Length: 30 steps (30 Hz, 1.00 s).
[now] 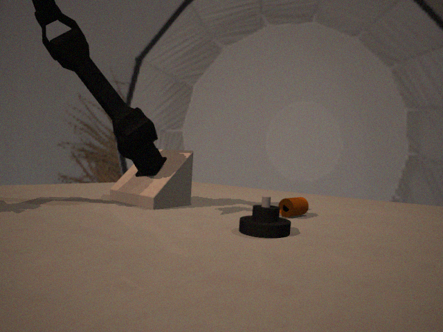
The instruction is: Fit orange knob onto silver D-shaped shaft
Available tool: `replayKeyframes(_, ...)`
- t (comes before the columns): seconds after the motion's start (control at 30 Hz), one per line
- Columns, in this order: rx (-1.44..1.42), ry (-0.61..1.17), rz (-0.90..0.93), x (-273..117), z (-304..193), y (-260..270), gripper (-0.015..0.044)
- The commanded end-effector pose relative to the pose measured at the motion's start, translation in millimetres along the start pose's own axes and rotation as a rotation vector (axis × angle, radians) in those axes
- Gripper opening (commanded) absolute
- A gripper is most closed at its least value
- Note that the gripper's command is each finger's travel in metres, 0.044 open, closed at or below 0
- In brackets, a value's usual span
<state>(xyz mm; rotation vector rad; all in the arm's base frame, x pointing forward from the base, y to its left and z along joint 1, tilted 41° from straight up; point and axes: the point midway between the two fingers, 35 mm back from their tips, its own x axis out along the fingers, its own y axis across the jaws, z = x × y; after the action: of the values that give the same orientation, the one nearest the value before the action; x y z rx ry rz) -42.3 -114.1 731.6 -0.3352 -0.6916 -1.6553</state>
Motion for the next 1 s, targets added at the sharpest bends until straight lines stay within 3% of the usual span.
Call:
replayKeyframes(0.0,-0.016,-0.002,0.009,0,-2,5,0.0426)
replayKeyframes(0.1,-0.167,0.009,0.137,1,-34,73,0.0440)
replayKeyframes(0.5,-0.387,0.070,0.462,-32,-116,217,0.0440)
replayKeyframes(0.67,-0.509,0.139,0.680,-80,-175,295,0.0440)
replayKeyframes(0.97,-0.695,0.232,1.020,-189,-264,384,0.0440)
